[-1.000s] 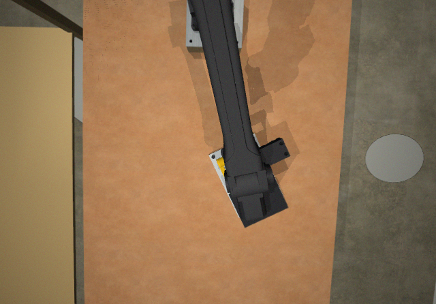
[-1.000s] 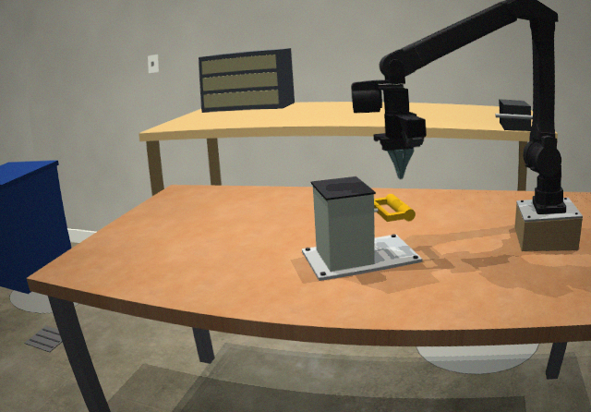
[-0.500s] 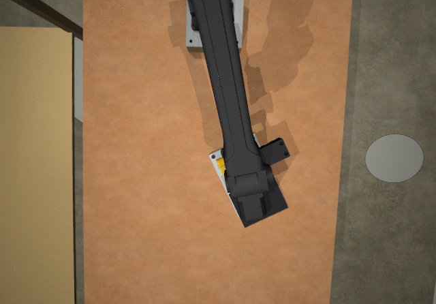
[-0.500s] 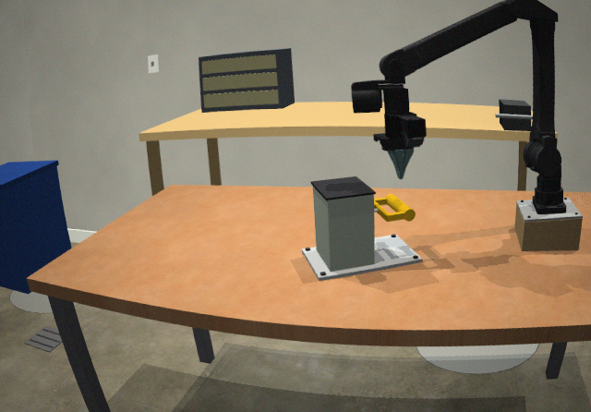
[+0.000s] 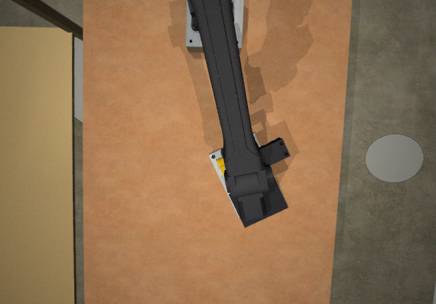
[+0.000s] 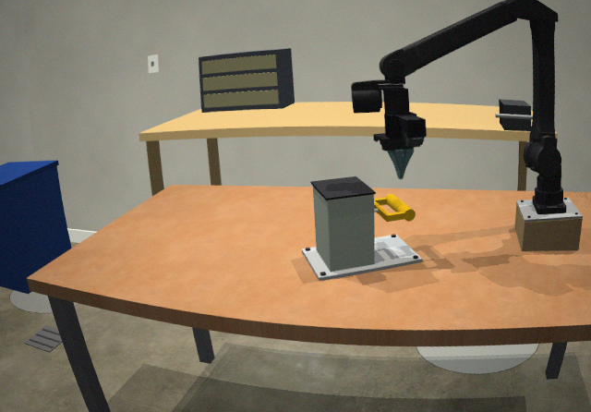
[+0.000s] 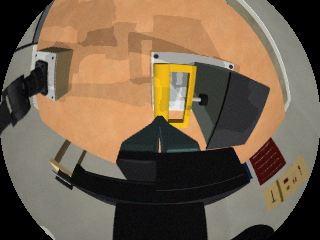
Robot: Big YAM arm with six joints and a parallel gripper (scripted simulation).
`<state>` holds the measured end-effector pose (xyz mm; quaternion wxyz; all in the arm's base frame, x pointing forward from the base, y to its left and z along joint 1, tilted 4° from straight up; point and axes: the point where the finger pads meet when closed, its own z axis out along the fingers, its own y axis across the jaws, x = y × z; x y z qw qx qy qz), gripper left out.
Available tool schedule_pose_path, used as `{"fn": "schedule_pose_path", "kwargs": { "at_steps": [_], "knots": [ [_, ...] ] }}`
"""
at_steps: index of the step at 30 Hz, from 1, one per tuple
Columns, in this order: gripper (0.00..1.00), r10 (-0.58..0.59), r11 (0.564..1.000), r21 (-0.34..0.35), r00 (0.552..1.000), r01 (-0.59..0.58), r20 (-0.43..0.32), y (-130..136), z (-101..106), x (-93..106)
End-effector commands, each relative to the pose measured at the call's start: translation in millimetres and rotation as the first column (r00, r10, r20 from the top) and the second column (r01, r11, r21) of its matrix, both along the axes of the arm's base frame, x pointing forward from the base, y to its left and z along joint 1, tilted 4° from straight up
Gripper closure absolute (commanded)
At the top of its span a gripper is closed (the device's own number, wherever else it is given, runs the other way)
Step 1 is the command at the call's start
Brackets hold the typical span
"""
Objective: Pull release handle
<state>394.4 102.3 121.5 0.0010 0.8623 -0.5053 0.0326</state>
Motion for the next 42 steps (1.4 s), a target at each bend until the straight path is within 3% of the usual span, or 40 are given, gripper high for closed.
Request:
{"fn": "schedule_pose_path", "kwargs": {
  "at_steps": [1, 6, 7, 42],
  "knots": [
    [1.0, 0.023, 1.0, 0.004, 0.999, -0.023, 0.032, 5.6, 8.6, 2.5],
    [1.0, 0.023, 1.0, 0.004, 0.999, -0.023, 0.032, 5.6, 8.6, 2.5],
    [0.47, 0.023, 1.0, 0.004, 0.999, -0.023, 0.032, 5.6, 8.6, 2.5],
    [0.47, 0.023, 1.0, 0.004, 0.999, -0.023, 0.032, 5.6, 8.6, 2.5]
  ]
}}
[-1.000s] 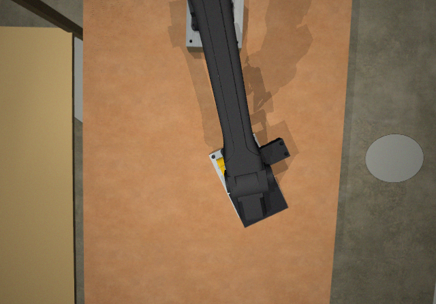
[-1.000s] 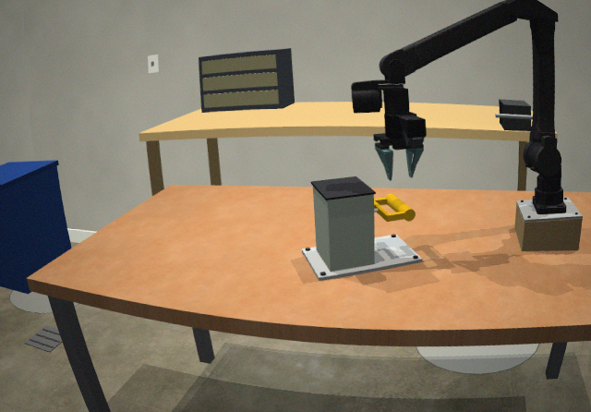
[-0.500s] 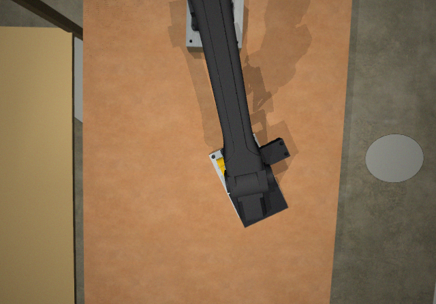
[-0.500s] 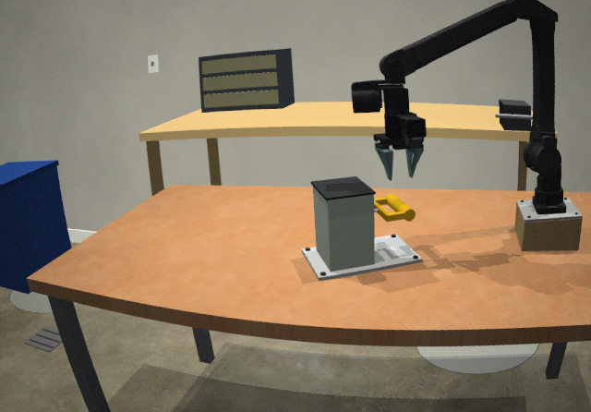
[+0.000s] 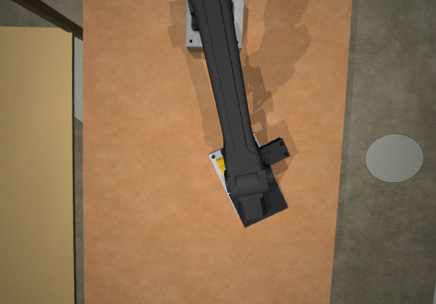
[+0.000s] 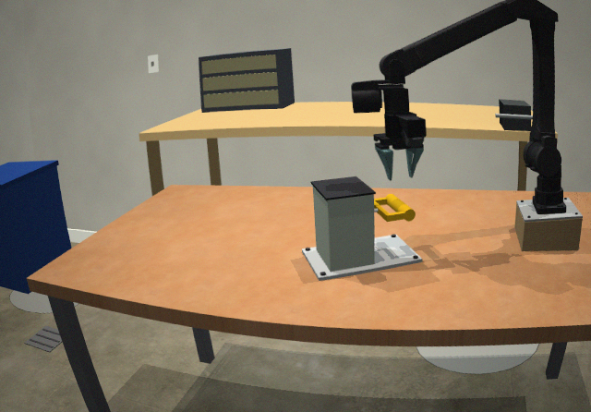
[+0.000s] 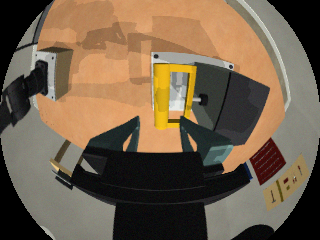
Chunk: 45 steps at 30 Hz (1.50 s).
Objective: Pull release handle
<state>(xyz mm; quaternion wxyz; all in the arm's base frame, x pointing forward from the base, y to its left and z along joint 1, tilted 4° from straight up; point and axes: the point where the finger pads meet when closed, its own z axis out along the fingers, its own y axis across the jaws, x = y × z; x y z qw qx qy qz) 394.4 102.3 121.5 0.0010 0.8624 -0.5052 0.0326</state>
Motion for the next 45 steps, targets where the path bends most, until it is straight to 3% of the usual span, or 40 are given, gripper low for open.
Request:
{"fn": "schedule_pose_path", "kwargs": {
  "at_steps": [1, 16, 45],
  "knots": [
    [0.47, 0.023, 1.0, 0.004, 0.999, -0.023, 0.032, 6, 9, 2.5],
    [0.47, 0.023, 1.0, 0.004, 0.999, -0.023, 0.032, 5, 3, 2.9],
    [0.47, 0.023, 1.0, 0.004, 0.999, -0.023, 0.032, 5, -30, 5.6]
  ]
}}
